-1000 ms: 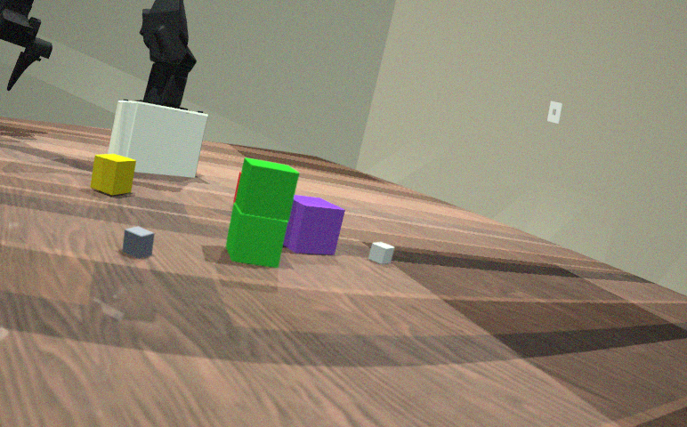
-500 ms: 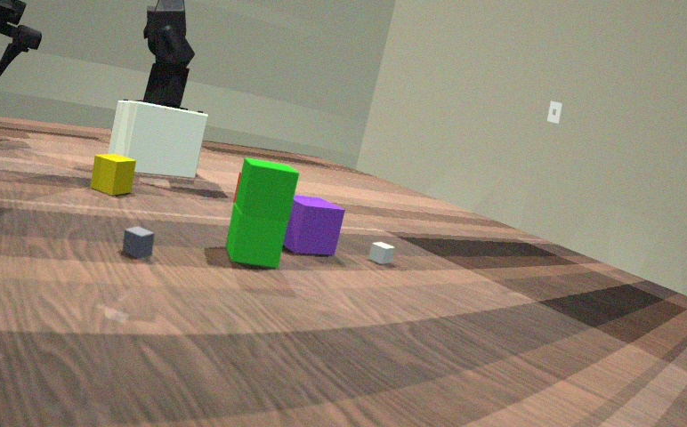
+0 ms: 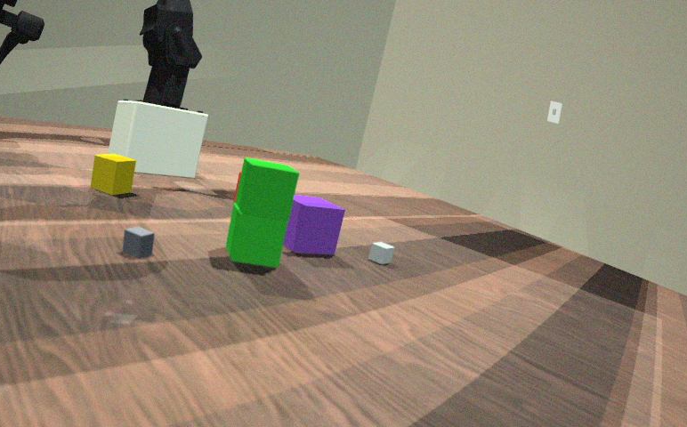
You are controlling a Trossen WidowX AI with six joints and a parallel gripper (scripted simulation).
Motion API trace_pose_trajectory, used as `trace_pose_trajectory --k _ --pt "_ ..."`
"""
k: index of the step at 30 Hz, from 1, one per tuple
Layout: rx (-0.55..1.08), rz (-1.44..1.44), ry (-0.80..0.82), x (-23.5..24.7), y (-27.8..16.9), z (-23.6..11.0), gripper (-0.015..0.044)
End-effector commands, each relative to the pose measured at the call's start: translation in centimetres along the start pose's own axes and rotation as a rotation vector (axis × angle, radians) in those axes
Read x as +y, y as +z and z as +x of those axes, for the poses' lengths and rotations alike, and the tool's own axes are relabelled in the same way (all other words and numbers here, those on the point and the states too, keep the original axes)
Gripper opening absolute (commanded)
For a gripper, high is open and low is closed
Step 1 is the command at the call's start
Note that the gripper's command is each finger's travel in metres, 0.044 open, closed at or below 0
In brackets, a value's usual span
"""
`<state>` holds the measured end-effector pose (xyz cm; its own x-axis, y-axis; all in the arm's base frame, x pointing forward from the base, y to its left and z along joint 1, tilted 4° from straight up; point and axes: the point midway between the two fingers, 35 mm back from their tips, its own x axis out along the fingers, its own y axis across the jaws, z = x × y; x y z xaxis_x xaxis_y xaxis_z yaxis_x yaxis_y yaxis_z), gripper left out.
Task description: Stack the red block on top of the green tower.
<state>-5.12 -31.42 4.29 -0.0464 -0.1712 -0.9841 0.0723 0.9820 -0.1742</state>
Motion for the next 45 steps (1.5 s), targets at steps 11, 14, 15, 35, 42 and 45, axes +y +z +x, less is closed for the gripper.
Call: trace_pose_trajectory --k 11,14,15,35,42,45 --pt "-0.058 0.055 0.033 2.3 10.2 -0.9 0.044" --pt "-0.067 0.059 0.04 3.2 12.3 -1.2 0.044" --pt "-0.07 0.06 0.043 3.6 13.0 -1.3 0.044" --pt "-0.099 0.191 0.166 12.9 23.3 -3.2 0.044" --pt "-0.106 0.177 0.191 16.7 25.2 -4.0 0.044" --pt "-0.101 0.186 0.197 17.6 25.6 -4.1 0.044"
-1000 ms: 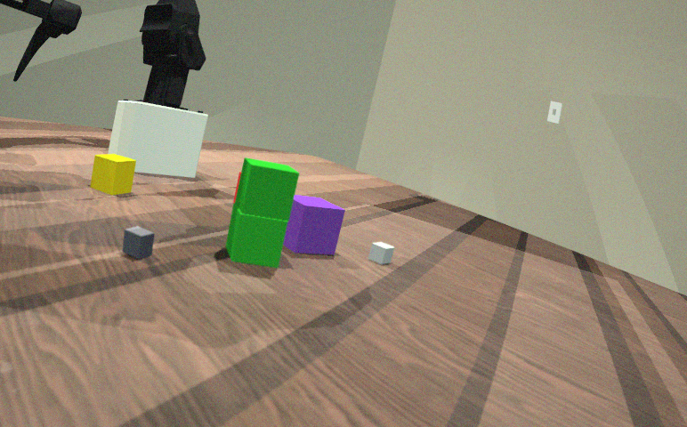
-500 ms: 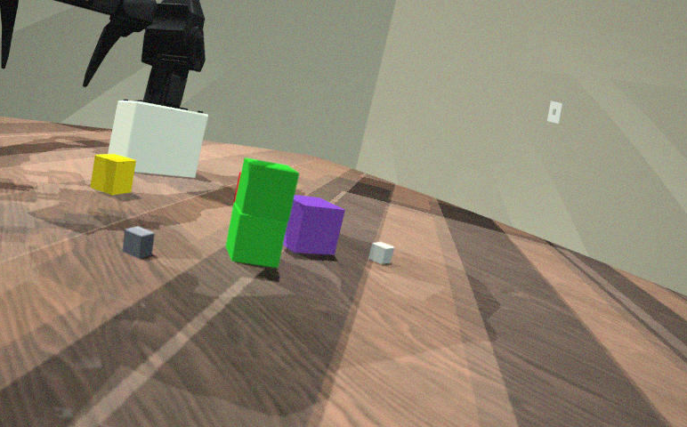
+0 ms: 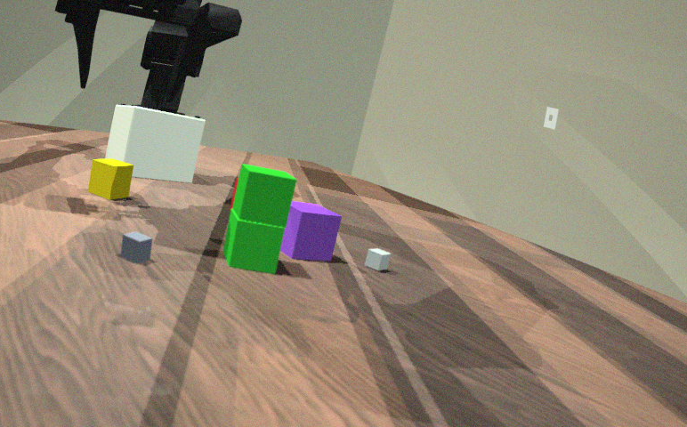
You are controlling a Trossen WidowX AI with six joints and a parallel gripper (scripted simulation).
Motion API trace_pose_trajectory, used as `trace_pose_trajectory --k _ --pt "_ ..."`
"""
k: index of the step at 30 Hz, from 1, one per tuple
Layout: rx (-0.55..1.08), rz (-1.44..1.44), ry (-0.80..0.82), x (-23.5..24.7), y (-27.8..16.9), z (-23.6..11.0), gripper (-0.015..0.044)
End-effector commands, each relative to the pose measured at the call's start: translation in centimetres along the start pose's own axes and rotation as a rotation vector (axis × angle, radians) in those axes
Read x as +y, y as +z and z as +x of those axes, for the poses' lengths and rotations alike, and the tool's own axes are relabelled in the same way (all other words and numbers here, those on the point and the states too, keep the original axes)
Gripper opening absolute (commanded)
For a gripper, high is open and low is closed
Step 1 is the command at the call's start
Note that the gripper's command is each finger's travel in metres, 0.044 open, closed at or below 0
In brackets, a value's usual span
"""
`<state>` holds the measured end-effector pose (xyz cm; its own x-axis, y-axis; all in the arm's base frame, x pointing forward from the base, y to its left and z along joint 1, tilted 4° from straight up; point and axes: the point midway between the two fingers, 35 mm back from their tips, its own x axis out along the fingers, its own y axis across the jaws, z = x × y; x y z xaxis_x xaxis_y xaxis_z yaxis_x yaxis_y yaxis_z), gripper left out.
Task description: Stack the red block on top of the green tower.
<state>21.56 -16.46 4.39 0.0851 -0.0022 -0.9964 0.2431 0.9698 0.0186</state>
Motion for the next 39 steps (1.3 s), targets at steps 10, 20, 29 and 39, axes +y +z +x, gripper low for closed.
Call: trace_pose_trajectory --k 10,20,29,39 --pt "0.044 0.09 0.027 7.3 0.6 0.1 0.044" --pt "0.091 0.168 0.025 13.5 -0.6 0.1 0.044" --pt "0.125 0.23 0.008 17.9 -2.5 0.0 0.044" --pt "0.127 0.234 0.007 18.3 -3.0 3.7 0.044"
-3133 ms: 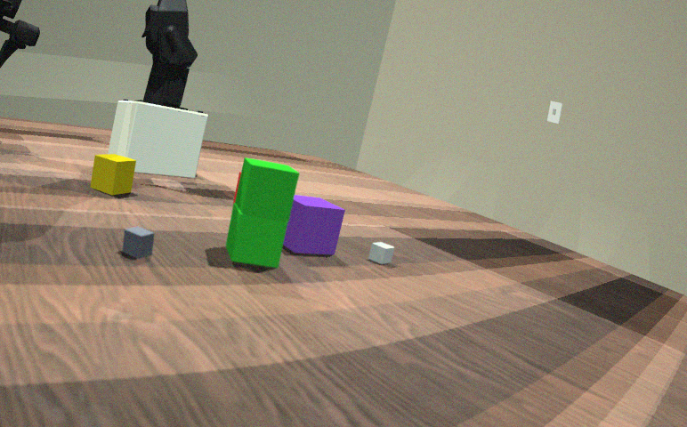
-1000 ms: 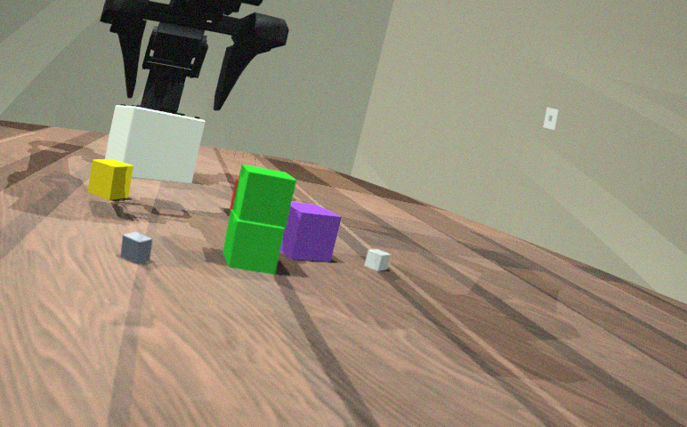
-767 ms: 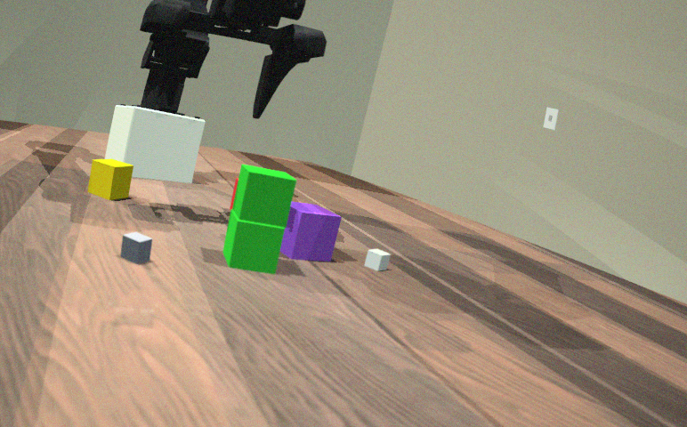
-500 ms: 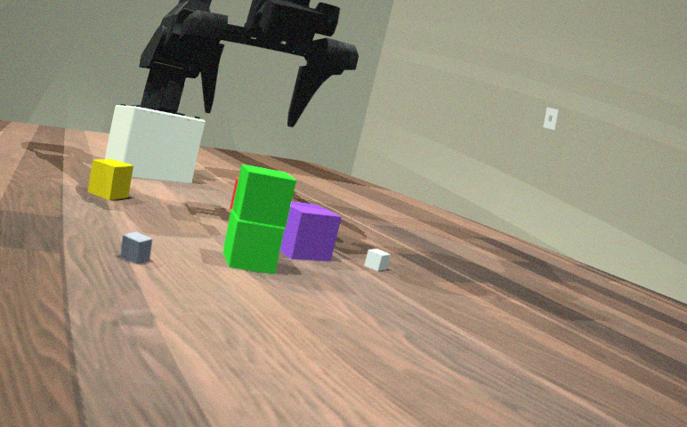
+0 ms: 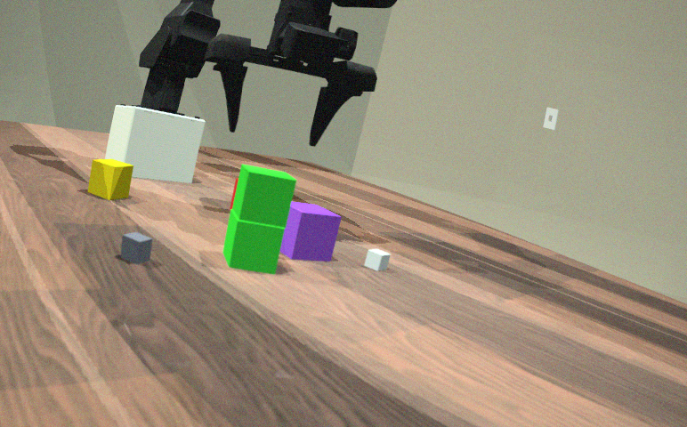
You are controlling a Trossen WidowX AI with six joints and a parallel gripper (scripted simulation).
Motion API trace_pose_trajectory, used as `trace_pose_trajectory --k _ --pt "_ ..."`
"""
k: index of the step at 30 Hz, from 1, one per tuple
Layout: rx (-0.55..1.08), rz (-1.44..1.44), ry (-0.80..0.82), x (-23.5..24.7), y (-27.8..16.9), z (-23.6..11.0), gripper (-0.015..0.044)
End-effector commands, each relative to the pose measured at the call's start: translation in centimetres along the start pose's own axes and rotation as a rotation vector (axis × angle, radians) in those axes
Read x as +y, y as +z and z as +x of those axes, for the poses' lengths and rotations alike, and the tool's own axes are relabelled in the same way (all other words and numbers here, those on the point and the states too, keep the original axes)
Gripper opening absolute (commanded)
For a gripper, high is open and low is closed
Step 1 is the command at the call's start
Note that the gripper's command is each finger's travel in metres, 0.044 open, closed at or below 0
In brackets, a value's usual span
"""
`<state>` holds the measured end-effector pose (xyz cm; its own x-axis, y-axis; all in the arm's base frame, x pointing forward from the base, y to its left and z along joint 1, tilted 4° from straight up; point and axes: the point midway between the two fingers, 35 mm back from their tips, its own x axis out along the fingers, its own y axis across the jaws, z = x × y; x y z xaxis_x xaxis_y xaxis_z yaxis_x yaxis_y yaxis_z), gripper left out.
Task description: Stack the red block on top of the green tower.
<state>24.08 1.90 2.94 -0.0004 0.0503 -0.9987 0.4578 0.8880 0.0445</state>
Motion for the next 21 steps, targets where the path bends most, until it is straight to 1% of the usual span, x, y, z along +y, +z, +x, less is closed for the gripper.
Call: trace_pose_trajectory --k 1,2,10,21 --pt "0.027 0.004 -0.015 -0.3 -0.7 2.9 0.044" --pt "0.027 0.004 -0.015 -0.4 -0.7 3.4 0.044" --pt "0.027 0.004 -0.015 -0.5 -0.7 3.8 0.044" --pt "0.027 0.004 -0.015 -0.5 -0.7 5.6 0.044"
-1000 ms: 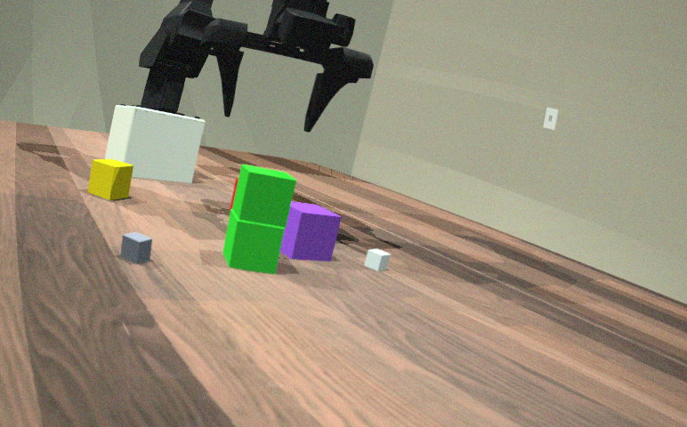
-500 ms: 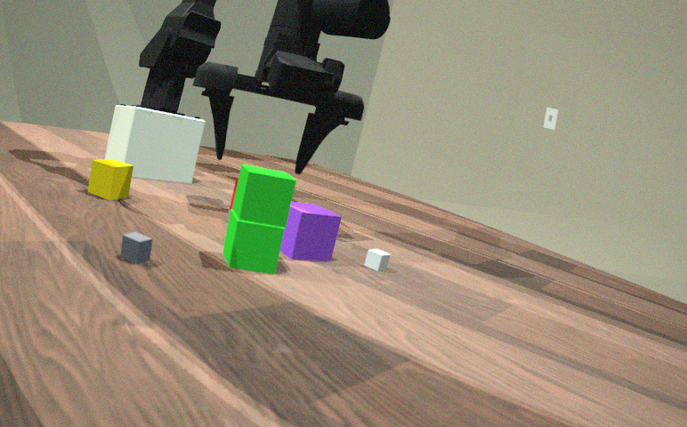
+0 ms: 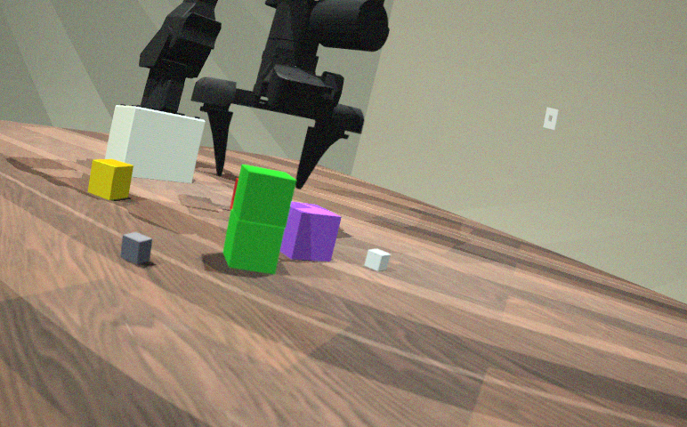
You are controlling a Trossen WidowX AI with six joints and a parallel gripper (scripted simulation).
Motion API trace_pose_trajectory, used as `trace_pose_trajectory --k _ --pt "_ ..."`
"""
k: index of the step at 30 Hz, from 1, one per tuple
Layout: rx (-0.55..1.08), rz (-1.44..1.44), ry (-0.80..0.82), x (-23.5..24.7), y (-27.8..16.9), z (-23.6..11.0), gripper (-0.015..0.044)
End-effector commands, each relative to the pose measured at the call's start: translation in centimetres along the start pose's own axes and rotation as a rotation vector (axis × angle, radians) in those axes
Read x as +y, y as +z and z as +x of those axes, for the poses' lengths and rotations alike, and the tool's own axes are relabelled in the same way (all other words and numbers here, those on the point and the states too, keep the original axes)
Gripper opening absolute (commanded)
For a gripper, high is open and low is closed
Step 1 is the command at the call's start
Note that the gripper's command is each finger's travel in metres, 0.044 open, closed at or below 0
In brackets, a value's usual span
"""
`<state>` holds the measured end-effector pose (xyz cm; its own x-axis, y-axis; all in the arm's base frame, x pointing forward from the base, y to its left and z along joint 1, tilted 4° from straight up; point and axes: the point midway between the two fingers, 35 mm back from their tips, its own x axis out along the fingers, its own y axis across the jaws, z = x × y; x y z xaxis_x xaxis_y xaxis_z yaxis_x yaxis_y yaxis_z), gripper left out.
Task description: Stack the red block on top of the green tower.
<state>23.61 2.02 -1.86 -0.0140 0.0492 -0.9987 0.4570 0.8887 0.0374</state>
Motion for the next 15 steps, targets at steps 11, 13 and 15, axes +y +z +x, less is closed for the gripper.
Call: trace_pose_trajectory --k 11,13,15 --pt "0.016 0.005 -0.008 -0.2 -0.4 2.5 0.044" --pt "0.016 0.005 -0.008 -0.3 -0.4 2.9 0.044" --pt "0.016 0.005 -0.008 -0.3 -0.5 3.2 0.044"
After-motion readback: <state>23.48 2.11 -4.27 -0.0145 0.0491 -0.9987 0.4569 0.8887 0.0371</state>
